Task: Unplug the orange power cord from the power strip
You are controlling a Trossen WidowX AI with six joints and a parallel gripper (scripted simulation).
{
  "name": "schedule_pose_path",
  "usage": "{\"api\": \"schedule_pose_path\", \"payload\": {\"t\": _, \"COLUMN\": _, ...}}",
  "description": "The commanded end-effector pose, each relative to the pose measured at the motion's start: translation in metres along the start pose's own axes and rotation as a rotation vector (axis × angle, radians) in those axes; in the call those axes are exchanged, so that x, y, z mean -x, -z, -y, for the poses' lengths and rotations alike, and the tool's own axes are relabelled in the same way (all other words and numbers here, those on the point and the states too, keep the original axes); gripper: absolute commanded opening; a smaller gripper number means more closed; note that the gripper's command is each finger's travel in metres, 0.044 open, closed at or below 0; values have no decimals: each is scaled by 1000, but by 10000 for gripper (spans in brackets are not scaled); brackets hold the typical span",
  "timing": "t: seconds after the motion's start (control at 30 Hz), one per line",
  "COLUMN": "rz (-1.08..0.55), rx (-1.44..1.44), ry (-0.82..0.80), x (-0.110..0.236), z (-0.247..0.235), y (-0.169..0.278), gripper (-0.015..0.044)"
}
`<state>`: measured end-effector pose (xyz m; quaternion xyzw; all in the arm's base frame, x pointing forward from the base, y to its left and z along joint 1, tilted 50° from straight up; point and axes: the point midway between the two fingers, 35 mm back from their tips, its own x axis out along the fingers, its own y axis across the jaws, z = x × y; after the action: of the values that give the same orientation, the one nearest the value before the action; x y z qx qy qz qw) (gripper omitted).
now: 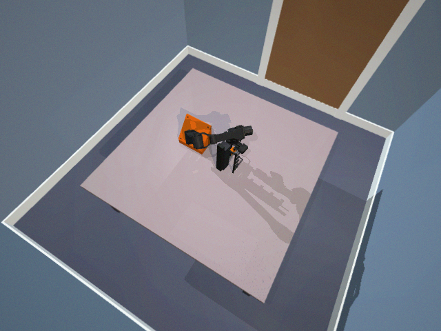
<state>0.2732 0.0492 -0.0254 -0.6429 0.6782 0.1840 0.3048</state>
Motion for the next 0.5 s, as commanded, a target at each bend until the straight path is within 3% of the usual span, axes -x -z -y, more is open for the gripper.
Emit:
{"api": "schedule_pose_path", "payload": {"t": 0.0, "rz": 9, "rx": -2, "ry": 2, "x": 2, "z": 1, "y": -8, "gripper": 0}}
{"api": "schedule_pose_path", "payload": {"t": 0.4, "rz": 10, "rx": -2, "ry": 3, "x": 3, "z": 2, "y": -27, "gripper": 0}}
{"api": "schedule_pose_path", "payload": {"t": 0.47, "rz": 7, "rx": 1, "ry": 5, "x": 3, "z": 2, "y": -23, "gripper": 53}}
